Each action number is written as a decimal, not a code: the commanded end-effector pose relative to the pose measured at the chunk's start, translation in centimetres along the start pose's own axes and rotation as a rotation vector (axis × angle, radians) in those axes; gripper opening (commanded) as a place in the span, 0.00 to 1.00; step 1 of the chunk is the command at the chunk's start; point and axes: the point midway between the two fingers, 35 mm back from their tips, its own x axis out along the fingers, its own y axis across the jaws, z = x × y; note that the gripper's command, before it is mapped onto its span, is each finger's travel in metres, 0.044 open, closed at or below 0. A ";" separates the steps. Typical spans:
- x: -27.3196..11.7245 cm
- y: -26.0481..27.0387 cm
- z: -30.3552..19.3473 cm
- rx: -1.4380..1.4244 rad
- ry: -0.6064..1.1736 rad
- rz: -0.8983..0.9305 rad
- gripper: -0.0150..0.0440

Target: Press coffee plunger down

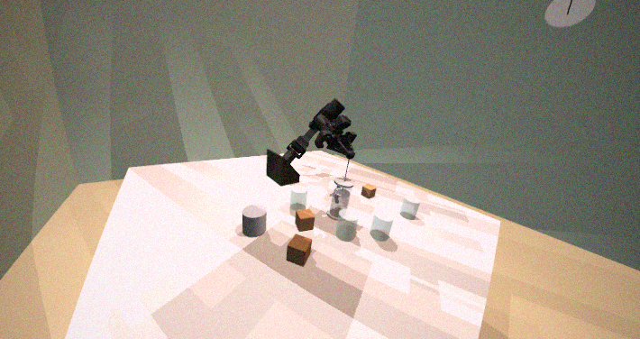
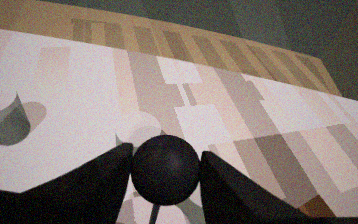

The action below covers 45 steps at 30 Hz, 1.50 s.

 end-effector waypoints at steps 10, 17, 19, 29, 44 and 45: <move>1.9 -0.2 -3.7 0.032 0.047 0.001 0.46; 2.5 -0.1 -4.7 0.033 0.045 0.003 0.46; 2.7 -0.1 -5.0 0.033 0.045 0.003 0.46; 3.7 0.2 -6.2 0.036 0.041 0.007 0.46; 4.3 0.1 -5.9 0.036 0.040 0.008 0.46; 4.3 0.1 -5.9 0.035 0.040 0.008 0.46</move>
